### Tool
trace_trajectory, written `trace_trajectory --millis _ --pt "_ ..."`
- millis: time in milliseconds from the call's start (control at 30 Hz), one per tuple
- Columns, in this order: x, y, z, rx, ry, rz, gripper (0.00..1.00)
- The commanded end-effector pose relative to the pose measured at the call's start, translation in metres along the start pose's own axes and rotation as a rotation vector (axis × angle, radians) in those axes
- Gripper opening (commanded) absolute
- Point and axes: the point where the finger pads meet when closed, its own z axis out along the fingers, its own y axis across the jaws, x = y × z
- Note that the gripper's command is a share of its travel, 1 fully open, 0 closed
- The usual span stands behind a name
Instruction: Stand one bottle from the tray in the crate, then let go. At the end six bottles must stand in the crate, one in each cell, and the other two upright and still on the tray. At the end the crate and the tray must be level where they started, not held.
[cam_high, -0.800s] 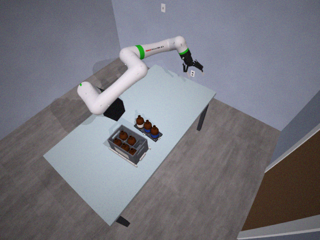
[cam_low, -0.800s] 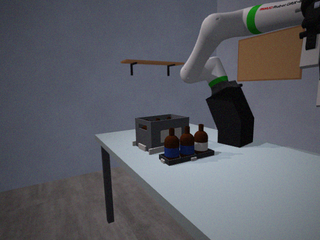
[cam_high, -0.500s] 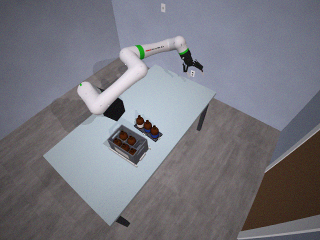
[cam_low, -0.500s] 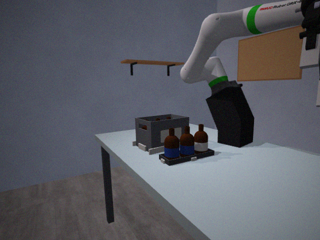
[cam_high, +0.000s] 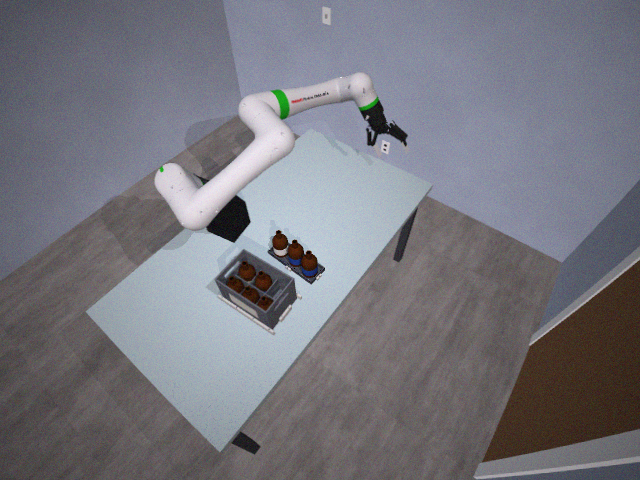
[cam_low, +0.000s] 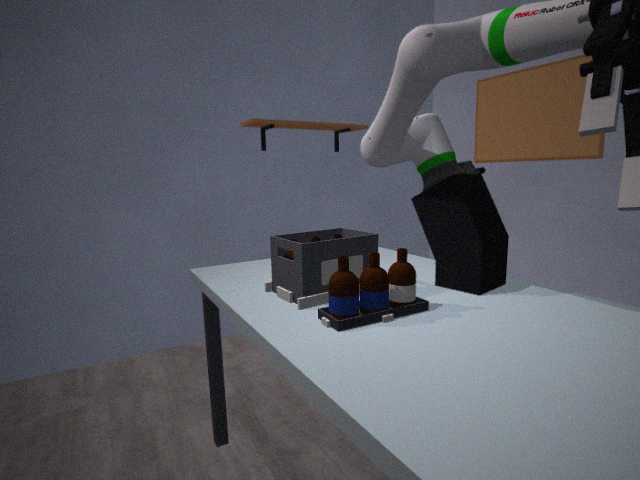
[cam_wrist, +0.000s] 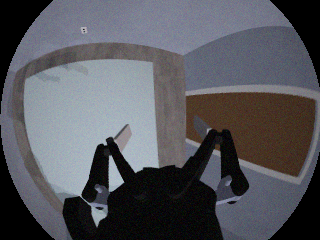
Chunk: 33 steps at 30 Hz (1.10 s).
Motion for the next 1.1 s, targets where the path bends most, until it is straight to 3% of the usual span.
trace_trajectory --millis 0,233,300,367,500,800,867,900,1067 --pt "-0.029 0.018 0.001 0.017 -0.012 0.027 1.00" --pt "-0.144 0.067 0.002 0.081 -0.058 0.126 1.00" --pt "-0.144 0.067 0.002 0.081 -0.058 0.126 1.00" --pt "-0.199 0.080 0.001 0.116 -0.083 0.183 1.00" --pt "-0.254 0.090 -0.001 0.136 -0.097 0.215 1.00" --pt "-0.393 0.085 -0.011 0.219 -0.155 0.356 1.00" --pt "-0.393 0.085 -0.011 0.219 -0.155 0.356 1.00" --pt "-0.436 0.077 -0.015 0.240 -0.170 0.394 1.00" --pt "-0.503 0.061 -0.025 0.261 -0.185 0.432 1.00"
